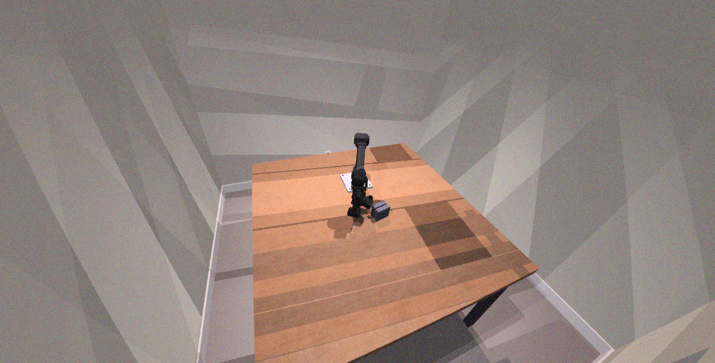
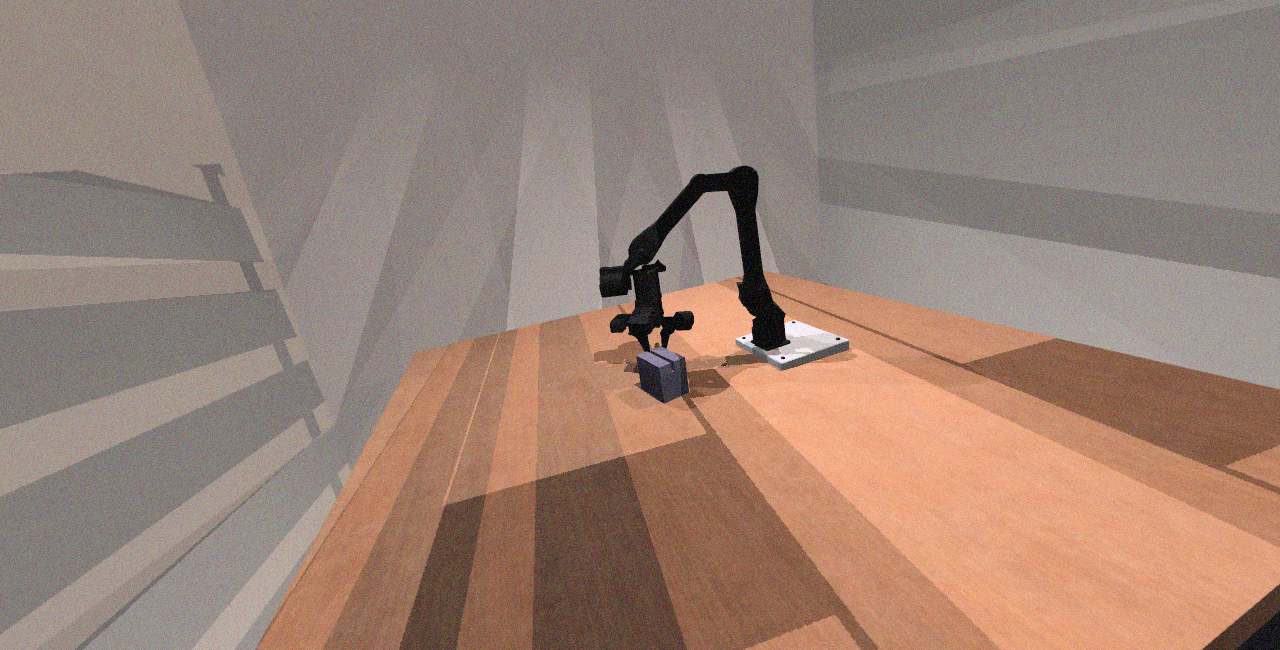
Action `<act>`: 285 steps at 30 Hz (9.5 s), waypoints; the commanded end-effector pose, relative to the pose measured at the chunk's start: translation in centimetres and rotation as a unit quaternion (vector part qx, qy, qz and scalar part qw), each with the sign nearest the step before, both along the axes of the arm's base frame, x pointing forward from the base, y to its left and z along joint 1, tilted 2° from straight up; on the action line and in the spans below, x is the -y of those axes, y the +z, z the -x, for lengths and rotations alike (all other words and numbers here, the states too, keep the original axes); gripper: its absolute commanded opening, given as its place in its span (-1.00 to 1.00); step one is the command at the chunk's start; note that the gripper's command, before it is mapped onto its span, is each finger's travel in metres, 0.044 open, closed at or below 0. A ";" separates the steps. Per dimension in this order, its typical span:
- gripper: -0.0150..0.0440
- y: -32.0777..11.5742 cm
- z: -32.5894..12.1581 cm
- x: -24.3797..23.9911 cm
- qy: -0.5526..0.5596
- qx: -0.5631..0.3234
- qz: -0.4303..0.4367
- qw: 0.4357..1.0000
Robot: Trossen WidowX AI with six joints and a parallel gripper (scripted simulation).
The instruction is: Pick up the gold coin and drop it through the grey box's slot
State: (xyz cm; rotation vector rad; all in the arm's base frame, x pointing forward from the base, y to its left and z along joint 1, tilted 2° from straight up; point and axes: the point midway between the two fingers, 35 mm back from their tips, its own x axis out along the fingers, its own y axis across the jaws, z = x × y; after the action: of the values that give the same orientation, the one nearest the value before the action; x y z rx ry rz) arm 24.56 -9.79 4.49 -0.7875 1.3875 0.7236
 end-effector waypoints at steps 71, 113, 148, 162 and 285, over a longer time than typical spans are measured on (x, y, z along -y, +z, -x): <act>-0.49 9.0 0.5 -0.1 0.109 -0.007 0.006 0.994; -0.49 9.1 -1.5 -4.0 0.399 -0.010 0.021 0.917; -0.49 9.2 -3.2 -12.7 0.395 -0.007 0.016 0.919; -0.49 9.1 -3.1 -13.4 0.396 -0.007 0.014 0.918; 1.00 13.6 -2.5 -13.7 0.395 -0.006 0.015 0.919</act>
State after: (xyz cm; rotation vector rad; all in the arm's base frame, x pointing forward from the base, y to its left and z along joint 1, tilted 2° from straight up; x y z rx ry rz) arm 27.06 3.93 17.94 -1.3951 1.0631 1.3256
